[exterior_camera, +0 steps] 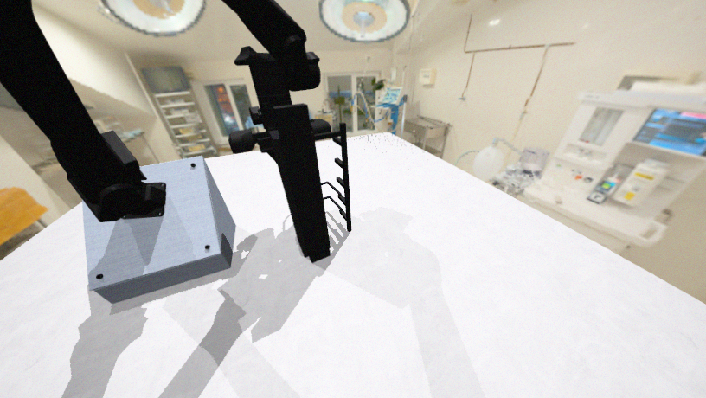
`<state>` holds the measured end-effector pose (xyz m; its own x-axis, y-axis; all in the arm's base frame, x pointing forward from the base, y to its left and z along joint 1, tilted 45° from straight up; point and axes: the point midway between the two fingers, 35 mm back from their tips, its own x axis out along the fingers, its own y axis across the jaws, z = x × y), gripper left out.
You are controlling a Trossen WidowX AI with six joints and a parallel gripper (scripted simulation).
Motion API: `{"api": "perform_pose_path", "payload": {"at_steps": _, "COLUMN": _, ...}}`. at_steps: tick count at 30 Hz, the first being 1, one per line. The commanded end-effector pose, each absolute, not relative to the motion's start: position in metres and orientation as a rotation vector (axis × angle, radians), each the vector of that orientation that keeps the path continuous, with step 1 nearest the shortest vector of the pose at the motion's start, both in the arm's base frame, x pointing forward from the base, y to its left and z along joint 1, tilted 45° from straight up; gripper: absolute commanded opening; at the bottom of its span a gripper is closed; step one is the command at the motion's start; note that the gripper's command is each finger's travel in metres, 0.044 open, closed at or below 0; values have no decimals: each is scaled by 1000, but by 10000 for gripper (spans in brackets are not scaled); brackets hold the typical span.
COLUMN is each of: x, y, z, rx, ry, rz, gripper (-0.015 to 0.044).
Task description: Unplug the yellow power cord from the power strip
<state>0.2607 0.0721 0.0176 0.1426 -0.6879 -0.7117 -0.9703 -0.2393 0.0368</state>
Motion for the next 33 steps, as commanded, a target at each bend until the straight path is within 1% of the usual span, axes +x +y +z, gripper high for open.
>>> {"api": "perform_pose_path", "payload": {"at_steps": 1, "x": 259, "y": 83, "z": 8, "rx": -1986, "ry": 1574, "rz": 885, "gripper": 0}}
{"api": "perform_pose_path", "payload": {"at_steps": 16, "x": 255, "y": 102, "z": -7, "rx": -1987, "ry": 1574, "rz": 888, "gripper": 0}}
{"api": "perform_pose_path", "payload": {"at_steps": 20, "x": 256, "y": 90, "z": 0, "rx": -1993, "ry": 1579, "rz": 883, "gripper": 105}}
{"api": "perform_pose_path", "payload": {"at_steps": 29, "x": 256, "y": 90, "z": 0, "rx": -1993, "ry": 1579, "rz": 883, "gripper": 341}}
{"api": "perform_pose_path", "payload": {"at_steps": 33, "x": 253, "y": 109, "z": -12, "rx": -1991, "ry": 1576, "rz": 886, "gripper": 440}}
